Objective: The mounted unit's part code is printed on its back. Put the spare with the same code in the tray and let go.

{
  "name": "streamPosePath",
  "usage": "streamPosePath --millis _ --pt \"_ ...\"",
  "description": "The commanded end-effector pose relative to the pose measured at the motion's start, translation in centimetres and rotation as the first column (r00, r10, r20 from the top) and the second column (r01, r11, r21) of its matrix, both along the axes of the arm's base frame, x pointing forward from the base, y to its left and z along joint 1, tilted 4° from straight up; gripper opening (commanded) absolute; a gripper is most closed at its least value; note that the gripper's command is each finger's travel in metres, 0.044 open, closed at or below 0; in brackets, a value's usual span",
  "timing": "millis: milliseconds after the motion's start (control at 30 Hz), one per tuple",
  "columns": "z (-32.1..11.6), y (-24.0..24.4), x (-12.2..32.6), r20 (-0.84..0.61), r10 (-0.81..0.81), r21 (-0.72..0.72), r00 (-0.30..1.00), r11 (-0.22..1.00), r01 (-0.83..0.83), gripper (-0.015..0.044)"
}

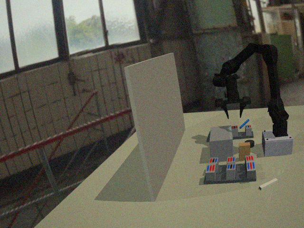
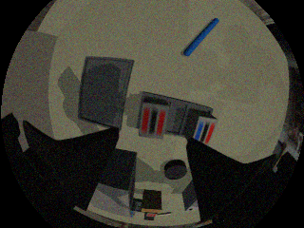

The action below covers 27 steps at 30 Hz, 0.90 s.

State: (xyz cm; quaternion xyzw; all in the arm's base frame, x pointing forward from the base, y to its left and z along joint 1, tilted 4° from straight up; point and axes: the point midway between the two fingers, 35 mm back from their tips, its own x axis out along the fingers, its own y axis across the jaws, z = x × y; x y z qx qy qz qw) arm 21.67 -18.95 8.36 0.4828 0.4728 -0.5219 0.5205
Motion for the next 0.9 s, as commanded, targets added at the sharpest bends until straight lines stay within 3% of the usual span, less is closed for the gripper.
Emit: streamPosePath --millis 0,867 --pt "-0.5 0.1 -0.1 0.000 0.003 0.002 1.000 1.000 -0.003 0.0300" --pt "-3.5 -0.3 0.1 0.000 0.003 0.002 1.000 1.000 -0.003 0.0300"
